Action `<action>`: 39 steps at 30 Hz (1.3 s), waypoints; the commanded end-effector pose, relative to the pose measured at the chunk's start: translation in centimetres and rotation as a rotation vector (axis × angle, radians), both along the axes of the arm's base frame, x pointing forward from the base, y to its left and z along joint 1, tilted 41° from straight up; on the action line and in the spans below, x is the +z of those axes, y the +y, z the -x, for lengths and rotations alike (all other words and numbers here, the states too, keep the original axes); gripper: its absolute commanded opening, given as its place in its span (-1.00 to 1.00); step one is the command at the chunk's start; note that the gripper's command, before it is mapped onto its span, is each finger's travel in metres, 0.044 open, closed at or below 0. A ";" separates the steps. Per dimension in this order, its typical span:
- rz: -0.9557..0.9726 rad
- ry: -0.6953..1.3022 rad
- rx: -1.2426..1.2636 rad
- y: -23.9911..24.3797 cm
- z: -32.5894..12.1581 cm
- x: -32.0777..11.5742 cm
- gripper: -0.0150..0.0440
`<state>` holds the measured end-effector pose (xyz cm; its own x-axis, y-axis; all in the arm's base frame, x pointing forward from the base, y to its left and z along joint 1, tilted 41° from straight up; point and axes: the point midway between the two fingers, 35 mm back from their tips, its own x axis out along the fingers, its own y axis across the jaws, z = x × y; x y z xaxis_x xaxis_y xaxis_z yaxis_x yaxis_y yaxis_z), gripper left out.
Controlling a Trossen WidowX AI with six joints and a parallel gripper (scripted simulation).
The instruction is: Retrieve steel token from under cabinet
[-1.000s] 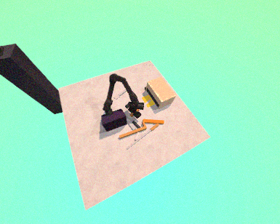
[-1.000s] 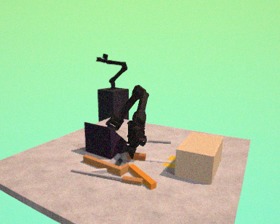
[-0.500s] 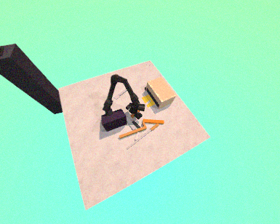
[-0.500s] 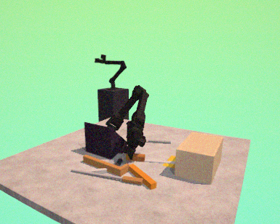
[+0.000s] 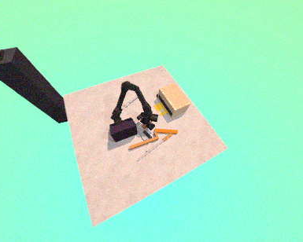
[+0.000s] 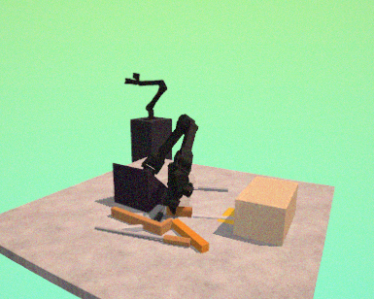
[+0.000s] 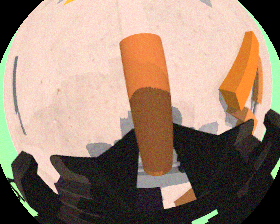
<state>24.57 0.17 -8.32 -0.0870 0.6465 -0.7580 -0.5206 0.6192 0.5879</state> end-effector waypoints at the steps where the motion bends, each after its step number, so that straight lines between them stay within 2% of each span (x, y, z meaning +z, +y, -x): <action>1: 0.000 -0.002 -0.005 -0.5 -0.3 -0.3 -0.49; 39: 0.002 -0.006 -0.001 -3.4 -1.5 -2.9 -0.49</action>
